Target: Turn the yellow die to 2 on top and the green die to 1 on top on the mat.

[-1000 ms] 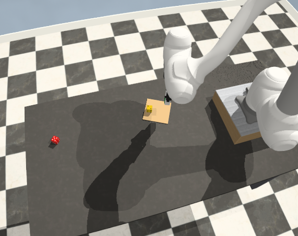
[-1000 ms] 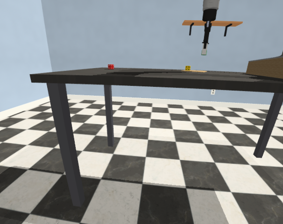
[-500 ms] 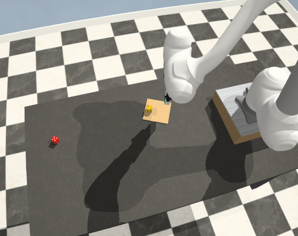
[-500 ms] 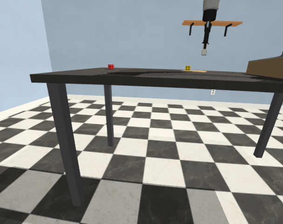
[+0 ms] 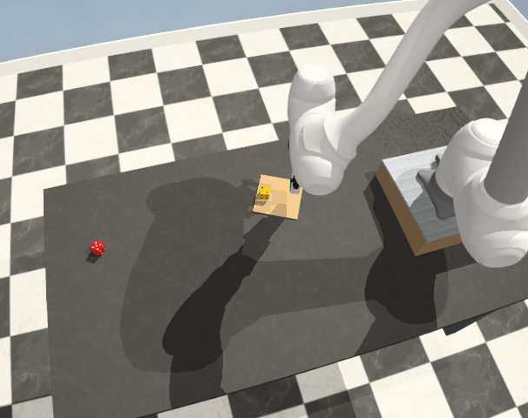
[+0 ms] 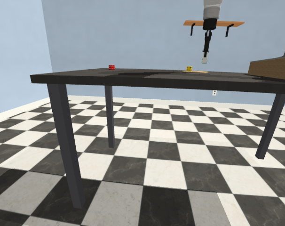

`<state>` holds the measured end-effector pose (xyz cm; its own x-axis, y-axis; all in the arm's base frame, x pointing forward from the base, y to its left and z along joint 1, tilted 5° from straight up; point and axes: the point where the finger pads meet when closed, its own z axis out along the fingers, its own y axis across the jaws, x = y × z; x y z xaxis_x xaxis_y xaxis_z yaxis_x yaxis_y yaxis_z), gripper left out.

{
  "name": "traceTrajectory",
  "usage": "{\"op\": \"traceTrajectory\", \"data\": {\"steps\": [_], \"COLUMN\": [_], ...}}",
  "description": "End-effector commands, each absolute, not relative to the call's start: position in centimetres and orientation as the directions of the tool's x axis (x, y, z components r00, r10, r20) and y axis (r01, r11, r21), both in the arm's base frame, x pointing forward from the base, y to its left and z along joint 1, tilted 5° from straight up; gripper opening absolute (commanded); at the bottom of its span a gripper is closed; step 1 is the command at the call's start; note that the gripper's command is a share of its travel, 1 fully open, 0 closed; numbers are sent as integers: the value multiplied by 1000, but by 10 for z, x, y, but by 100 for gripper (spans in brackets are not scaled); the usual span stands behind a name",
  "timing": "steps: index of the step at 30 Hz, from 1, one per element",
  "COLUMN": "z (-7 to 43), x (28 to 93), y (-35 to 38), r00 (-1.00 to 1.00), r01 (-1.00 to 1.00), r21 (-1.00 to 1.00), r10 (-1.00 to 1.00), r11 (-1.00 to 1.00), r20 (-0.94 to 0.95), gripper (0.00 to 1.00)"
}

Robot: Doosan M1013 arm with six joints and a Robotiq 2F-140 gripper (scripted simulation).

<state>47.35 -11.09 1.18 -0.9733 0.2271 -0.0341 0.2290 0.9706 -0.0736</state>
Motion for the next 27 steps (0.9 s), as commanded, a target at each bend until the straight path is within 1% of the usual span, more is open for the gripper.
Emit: {"op": "traceTrajectory", "data": {"steps": [1, 13, 27], "z": [3, -34, -37], "x": [474, 475, 475], "y": [-112, -115, -115], "r00": [-973, -973, -973], "r01": [229, 229, 229], "r21": [-74, -74, -74], "r10": [227, 227, 227], "r11": [971, 971, 971], "r20": [-34, -34, -34], "gripper": [24, 24, 24]}}
